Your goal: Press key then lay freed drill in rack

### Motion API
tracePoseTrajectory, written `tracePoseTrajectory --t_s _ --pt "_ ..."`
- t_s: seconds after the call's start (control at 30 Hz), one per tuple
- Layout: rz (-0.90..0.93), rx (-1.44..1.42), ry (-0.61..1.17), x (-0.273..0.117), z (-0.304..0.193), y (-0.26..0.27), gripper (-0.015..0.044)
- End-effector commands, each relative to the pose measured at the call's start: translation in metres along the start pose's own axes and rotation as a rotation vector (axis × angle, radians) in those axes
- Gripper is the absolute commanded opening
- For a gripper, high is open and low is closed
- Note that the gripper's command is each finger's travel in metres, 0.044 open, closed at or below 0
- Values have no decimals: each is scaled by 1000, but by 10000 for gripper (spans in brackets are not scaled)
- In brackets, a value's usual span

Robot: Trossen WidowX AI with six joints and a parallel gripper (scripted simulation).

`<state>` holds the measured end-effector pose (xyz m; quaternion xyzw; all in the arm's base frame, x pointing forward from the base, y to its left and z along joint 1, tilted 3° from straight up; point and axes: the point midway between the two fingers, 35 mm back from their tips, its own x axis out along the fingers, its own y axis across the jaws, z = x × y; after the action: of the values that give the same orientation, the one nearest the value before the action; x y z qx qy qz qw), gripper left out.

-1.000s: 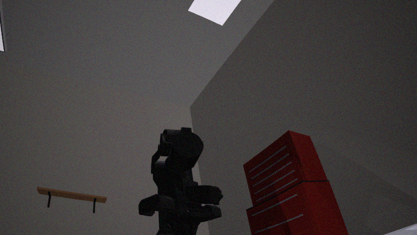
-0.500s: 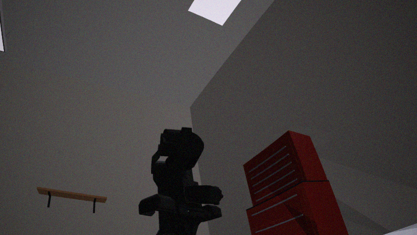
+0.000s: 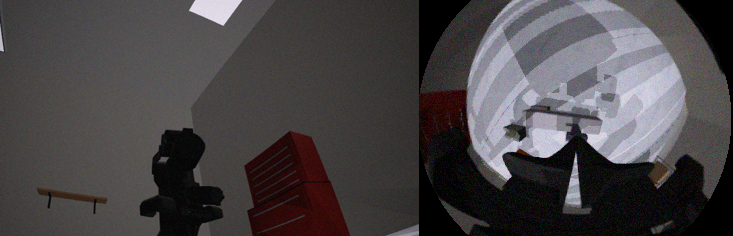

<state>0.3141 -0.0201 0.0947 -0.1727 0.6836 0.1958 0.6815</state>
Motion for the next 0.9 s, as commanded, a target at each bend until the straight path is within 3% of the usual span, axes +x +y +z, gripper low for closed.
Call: tracePoseTrajectory --t_s 0.0,0.87 --pt "4 5 5 6 0 0 0" --pt "4 5 5 15 -4 -1 0"
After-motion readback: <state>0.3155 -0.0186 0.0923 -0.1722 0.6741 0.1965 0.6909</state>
